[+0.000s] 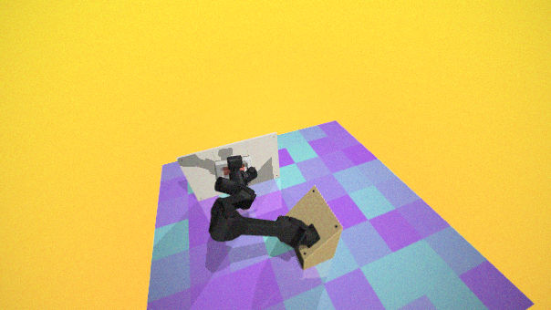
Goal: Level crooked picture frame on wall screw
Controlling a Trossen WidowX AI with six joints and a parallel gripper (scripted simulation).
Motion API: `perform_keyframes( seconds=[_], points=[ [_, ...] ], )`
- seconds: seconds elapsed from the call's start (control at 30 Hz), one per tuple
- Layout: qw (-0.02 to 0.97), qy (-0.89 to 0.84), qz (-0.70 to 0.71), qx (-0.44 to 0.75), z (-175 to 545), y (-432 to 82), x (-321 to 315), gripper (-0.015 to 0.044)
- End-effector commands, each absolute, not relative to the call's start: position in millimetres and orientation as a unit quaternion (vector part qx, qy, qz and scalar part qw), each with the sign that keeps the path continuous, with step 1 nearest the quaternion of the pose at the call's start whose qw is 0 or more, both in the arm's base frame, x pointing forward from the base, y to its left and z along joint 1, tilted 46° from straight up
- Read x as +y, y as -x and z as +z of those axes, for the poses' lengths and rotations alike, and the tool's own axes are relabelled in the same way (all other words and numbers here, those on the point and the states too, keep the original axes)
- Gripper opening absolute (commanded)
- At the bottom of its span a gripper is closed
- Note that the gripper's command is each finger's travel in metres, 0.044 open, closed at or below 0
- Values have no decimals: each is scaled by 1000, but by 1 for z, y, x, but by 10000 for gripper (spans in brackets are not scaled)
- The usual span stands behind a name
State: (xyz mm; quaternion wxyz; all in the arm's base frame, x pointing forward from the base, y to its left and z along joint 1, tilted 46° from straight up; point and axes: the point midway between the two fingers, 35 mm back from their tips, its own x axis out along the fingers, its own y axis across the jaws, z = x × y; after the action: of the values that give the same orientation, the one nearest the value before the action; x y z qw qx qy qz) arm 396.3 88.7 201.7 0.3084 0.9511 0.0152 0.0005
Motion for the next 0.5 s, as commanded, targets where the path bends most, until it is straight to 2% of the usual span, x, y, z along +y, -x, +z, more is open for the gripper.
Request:
perform_keyframes(
  seconds=[0.0, 0.47],
  points=[
    [309, -951, 5, 5, 208, -396, 84, 0],
    [309, -951, 5, 5, 212, -396, 85, 0]
  ],
)
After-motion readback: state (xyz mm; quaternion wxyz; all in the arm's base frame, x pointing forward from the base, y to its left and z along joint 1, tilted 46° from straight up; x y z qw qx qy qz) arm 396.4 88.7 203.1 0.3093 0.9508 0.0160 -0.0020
